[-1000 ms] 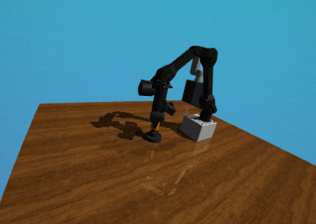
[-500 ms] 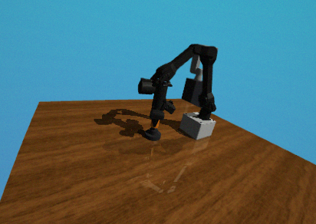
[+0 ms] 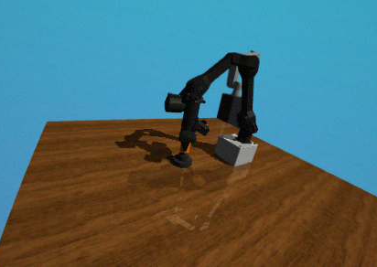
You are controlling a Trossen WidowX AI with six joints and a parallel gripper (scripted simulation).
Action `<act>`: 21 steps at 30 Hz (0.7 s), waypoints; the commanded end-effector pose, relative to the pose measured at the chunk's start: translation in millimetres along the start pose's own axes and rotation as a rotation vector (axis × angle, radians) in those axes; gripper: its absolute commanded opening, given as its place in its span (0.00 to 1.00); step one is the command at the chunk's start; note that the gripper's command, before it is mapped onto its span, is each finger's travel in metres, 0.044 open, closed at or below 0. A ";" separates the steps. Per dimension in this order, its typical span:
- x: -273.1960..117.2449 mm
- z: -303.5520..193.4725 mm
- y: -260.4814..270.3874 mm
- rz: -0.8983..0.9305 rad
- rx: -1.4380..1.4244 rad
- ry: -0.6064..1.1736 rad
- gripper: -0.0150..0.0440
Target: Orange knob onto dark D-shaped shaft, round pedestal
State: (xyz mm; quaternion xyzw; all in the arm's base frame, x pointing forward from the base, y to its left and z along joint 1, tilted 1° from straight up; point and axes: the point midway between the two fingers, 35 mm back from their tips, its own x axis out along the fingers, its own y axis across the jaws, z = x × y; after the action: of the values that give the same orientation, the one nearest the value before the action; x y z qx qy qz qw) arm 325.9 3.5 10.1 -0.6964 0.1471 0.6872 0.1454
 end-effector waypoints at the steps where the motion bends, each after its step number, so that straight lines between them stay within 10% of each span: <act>1: -3.4 -2.5 -0.8 -0.001 -0.026 0.008 0.25; 21: -0.2 -0.2 0.1 0.000 -0.210 0.008 0.25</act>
State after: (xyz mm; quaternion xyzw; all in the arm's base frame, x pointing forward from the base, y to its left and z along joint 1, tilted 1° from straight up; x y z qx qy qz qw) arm 327.6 3.8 9.8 -0.7098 0.0752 0.6966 0.0730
